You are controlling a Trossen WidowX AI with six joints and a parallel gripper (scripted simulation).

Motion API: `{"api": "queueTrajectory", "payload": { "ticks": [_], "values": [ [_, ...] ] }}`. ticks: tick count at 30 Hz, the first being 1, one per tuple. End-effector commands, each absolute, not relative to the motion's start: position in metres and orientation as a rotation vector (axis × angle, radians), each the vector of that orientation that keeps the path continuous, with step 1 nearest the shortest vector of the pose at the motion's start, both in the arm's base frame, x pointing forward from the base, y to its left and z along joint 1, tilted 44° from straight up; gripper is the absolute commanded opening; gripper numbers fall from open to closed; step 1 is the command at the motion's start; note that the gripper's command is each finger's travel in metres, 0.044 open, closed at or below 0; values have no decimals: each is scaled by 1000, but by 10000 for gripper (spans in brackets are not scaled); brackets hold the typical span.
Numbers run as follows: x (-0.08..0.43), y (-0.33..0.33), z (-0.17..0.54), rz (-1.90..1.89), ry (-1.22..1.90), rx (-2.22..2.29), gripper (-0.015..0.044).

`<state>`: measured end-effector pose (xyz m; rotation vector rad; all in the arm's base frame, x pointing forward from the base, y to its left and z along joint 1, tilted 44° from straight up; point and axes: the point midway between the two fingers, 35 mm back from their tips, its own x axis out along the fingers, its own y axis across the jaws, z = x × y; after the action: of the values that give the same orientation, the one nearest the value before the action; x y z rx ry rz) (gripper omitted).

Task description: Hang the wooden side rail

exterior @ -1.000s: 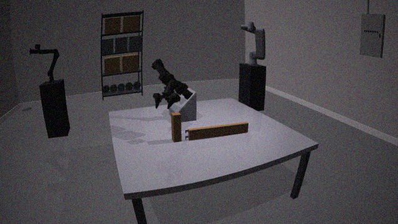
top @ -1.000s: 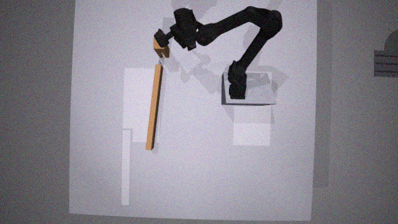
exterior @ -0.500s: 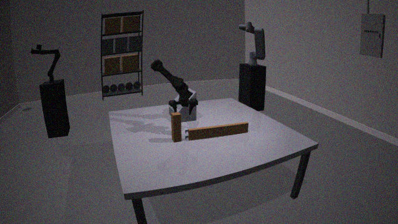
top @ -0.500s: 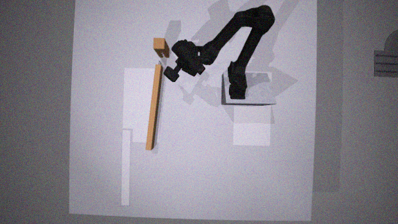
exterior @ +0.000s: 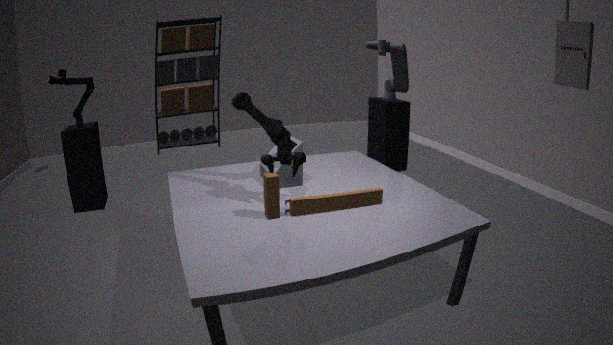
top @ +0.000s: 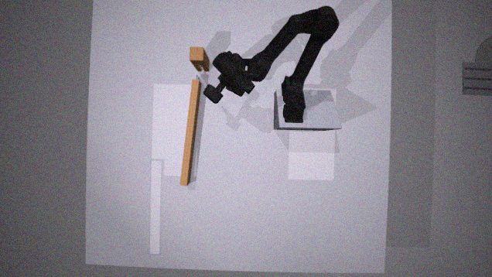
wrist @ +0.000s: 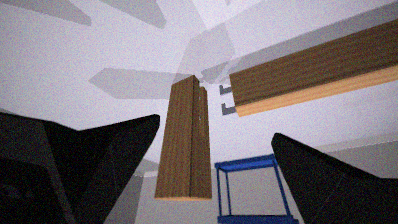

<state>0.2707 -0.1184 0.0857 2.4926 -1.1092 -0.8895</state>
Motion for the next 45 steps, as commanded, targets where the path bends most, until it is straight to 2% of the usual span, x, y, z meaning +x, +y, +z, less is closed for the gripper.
{"api": "queueTrajectory", "payload": {
  "ticks": [1, 8, 18, 26, 45],
  "values": [
    [270, -119, 84, -895, -1114, 2491, 440],
    [272, -117, 85, -920, -1061, 2441, 440],
    [300, -94, 90, -1101, -349, 1628, 440],
    [310, -92, 90, -1104, 132, 911, 440],
    [321, -87, 92, -885, 731, -59, 440]
  ]
}}
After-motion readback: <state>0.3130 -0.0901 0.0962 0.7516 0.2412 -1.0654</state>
